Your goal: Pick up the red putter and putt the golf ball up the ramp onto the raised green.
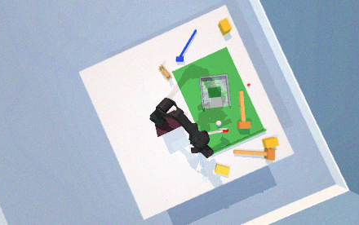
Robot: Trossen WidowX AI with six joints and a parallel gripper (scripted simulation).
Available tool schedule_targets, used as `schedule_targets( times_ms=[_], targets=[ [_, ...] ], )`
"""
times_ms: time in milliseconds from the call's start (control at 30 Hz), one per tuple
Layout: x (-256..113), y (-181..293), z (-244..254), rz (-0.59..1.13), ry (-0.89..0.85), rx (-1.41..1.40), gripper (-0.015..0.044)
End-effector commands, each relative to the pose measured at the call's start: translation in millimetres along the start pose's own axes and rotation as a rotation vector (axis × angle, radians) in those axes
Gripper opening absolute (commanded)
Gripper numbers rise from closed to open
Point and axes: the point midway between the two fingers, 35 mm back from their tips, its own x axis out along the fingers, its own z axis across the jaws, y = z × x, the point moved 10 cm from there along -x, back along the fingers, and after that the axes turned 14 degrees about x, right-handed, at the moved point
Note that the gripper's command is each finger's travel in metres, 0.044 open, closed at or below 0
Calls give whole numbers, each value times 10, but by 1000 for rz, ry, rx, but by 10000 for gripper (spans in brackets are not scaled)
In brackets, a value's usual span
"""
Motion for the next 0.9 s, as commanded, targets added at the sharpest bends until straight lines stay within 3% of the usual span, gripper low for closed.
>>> schedule_targets(
  times_ms=[0,367,867],
  targets=[
    [-13,-15,-48,-11,7,22,0],
    [354,-21,-50,-11,6,21,0],
    [546,-26,-50,-12,5,21,0]
  ],
)
